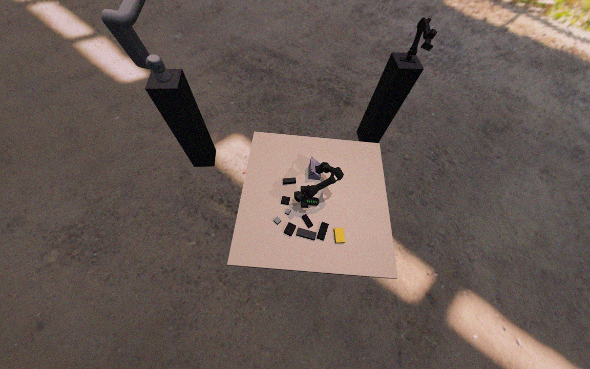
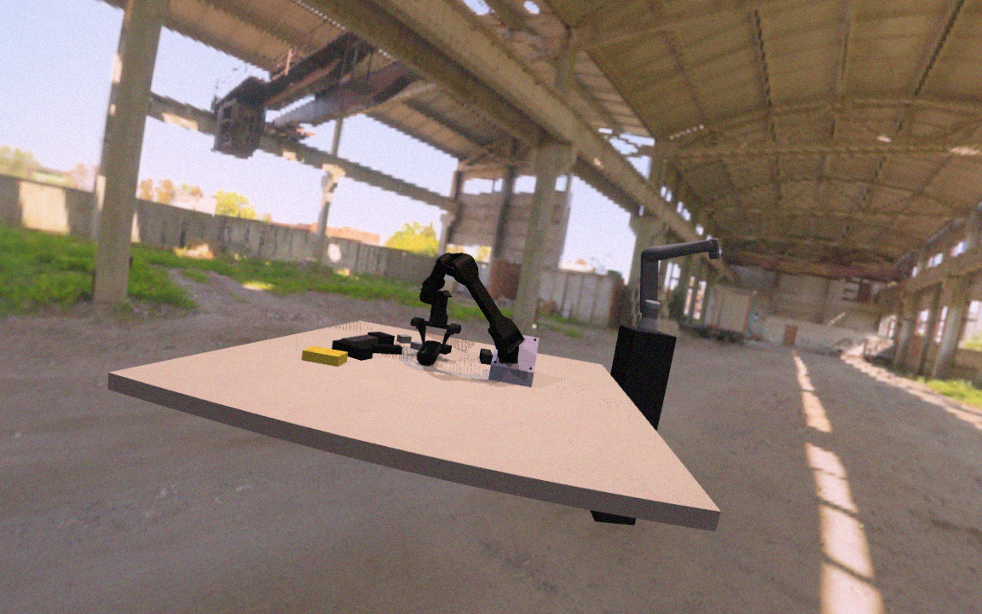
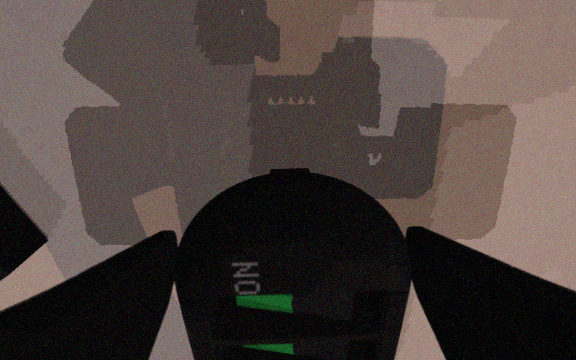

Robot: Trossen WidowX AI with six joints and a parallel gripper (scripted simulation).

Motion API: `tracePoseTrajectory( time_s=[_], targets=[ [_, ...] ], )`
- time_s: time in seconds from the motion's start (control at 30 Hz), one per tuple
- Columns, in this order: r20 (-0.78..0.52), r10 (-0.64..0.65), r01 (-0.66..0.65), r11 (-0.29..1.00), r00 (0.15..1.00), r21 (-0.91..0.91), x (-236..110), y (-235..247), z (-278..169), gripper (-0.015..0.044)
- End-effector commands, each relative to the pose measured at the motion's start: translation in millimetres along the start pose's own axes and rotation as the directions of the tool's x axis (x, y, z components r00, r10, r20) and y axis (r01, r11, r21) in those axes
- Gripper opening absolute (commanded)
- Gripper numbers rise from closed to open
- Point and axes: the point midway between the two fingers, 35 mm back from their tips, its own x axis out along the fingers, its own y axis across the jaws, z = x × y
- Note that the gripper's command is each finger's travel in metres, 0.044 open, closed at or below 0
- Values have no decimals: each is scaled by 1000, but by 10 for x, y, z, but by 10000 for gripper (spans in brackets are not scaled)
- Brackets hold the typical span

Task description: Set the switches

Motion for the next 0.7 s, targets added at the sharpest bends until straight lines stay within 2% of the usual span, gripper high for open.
tracePoseTrajectory(
  time_s=[0.0,0.67],
  targets=[
    [-13,-4,4,1000,1000,4,64,-8,-18,338],
    [-13,-4,4,1000,1000,3,185,-9,15,338]
  ],
)
